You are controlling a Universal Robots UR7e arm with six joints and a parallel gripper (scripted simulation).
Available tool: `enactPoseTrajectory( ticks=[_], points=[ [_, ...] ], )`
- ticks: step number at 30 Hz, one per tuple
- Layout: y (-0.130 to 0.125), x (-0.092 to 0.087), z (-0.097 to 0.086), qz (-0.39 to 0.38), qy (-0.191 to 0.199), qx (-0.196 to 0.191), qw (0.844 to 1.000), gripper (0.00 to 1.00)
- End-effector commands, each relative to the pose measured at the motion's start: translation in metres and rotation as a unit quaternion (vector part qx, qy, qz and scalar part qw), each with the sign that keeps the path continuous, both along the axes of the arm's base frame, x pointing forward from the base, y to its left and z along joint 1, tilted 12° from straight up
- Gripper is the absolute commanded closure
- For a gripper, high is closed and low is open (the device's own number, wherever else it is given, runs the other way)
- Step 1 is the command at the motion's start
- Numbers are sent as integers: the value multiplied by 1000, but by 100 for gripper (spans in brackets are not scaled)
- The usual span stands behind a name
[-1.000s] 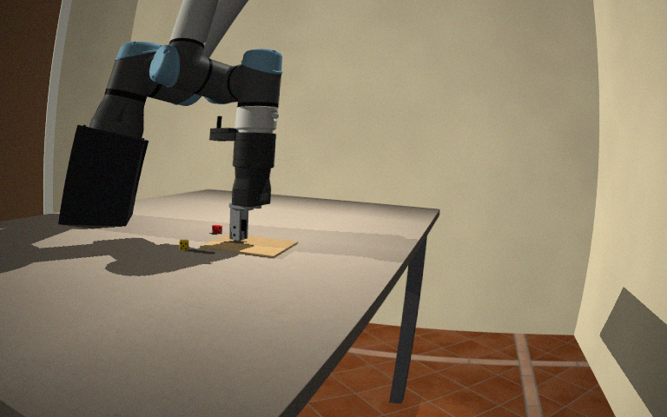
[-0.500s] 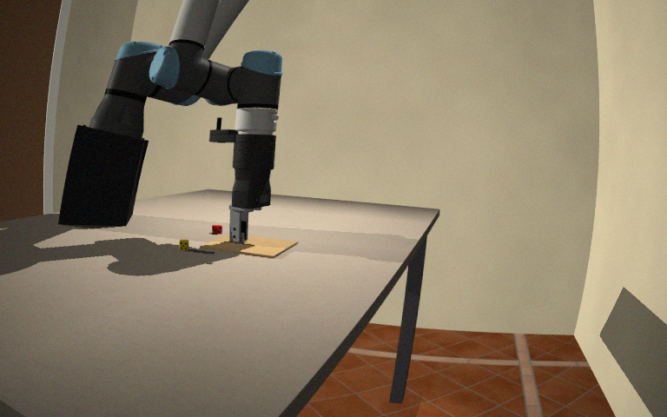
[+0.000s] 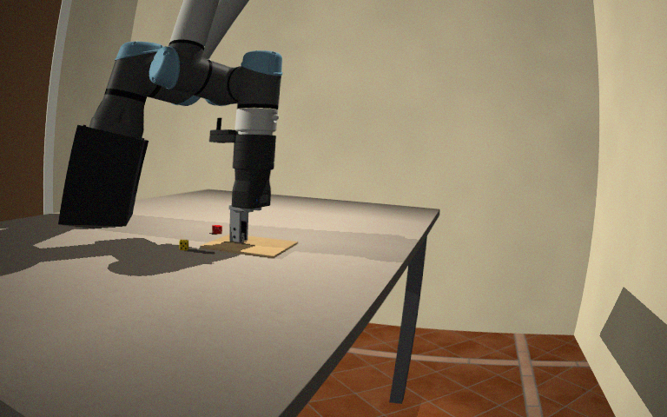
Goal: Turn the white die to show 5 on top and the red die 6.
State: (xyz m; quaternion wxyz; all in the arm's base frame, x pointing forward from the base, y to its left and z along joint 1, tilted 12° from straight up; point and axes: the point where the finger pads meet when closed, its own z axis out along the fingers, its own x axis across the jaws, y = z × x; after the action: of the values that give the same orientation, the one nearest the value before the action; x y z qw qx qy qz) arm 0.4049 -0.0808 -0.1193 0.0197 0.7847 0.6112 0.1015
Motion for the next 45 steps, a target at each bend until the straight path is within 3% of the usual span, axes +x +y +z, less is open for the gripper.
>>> enactPoseTrajectory(
  ticks=[1,19,20,25,26,31,32,45],
  points=[
    [0,0,0,0,-1,0,1000,66],
    [0,0,0,0,-1,0,1000,66],
    [0,0,0,0,-1,0,1000,60],
    [0,0,0,0,-1,0,1000,54],
    [0,0,0,0,-1,0,1000,48],
    [0,0,0,0,-1,0,1000,42],
    [0,0,0,0,-1,0,1000,36],
    [0,0,1,0,-1,0,1000,36]
  ],
)
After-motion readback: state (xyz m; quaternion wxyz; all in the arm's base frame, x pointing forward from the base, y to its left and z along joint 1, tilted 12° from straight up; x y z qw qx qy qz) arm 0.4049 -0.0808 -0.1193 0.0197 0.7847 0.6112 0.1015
